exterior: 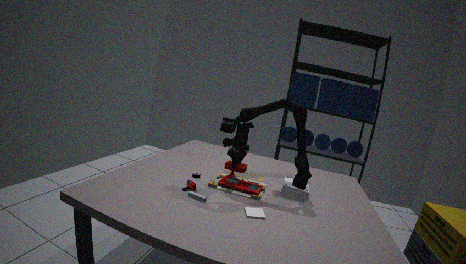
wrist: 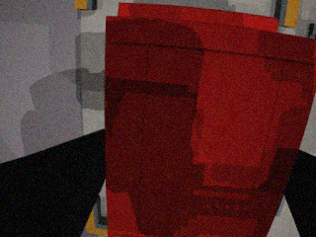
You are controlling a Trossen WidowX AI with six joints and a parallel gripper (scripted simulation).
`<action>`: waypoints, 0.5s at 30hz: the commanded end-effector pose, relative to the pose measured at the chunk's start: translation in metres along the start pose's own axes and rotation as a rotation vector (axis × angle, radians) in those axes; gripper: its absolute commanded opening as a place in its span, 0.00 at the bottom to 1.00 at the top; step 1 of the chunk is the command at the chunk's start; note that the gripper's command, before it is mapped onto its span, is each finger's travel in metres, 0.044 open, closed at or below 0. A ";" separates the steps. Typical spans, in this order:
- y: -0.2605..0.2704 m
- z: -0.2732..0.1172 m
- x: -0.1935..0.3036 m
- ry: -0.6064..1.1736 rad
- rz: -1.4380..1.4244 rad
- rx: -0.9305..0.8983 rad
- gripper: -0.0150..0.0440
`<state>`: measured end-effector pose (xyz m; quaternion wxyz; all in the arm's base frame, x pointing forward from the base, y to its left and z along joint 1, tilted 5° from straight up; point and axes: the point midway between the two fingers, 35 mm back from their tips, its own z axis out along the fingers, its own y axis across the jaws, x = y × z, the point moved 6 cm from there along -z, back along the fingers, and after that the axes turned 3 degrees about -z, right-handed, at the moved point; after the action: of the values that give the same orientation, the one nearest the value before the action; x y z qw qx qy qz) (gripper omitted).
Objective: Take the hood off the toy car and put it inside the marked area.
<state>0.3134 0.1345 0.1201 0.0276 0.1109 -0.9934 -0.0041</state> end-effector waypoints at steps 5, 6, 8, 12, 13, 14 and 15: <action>-0.016 0.001 -0.002 0.002 0.007 0.002 0.25; -0.020 0.001 -0.002 0.002 0.009 0.002 0.25; -0.027 0.000 -0.003 0.001 0.012 0.002 0.25; -0.042 -0.001 -0.004 0.000 0.013 0.003 0.25; -0.045 -0.001 -0.004 -0.001 0.013 0.004 0.25; -0.049 -0.001 -0.004 -0.001 0.012 0.004 0.25; -0.053 -0.002 -0.005 -0.001 0.012 0.004 0.25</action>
<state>0.3273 0.0926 0.1197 0.0278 0.1022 -0.9944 -0.0050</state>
